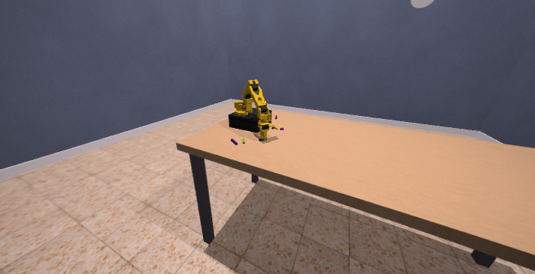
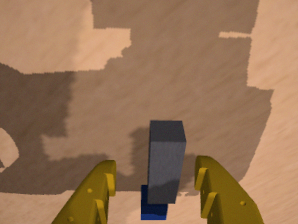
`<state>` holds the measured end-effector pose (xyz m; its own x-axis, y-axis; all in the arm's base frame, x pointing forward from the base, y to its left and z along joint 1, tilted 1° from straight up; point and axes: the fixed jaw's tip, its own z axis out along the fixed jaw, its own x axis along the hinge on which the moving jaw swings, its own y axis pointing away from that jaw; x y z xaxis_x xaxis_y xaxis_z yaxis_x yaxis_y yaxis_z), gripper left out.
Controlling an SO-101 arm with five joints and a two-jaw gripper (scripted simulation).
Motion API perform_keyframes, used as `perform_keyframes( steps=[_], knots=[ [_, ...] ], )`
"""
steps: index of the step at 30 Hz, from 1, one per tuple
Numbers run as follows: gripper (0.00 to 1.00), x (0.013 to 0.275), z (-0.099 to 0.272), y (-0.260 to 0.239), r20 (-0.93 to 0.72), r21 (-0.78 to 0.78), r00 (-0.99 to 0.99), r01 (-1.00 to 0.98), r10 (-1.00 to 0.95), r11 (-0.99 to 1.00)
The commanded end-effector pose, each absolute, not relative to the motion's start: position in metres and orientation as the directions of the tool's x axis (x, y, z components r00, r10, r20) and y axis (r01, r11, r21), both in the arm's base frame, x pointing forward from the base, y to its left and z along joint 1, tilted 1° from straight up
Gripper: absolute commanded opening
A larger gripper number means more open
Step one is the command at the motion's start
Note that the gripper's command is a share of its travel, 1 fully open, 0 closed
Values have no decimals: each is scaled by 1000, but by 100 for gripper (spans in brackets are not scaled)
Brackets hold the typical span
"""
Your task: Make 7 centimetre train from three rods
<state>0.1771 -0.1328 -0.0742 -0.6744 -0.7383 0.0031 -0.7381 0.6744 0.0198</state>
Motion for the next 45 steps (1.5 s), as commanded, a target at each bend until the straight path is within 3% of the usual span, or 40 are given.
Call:
perform_keyframes(
  steps=[1,45],
  knots=[
    [17,177,-72,-134,1,11,-674,-738,-739,674],
    [17,178,-41,-134,1,11,-674,-738,-739,674]
  ],
)
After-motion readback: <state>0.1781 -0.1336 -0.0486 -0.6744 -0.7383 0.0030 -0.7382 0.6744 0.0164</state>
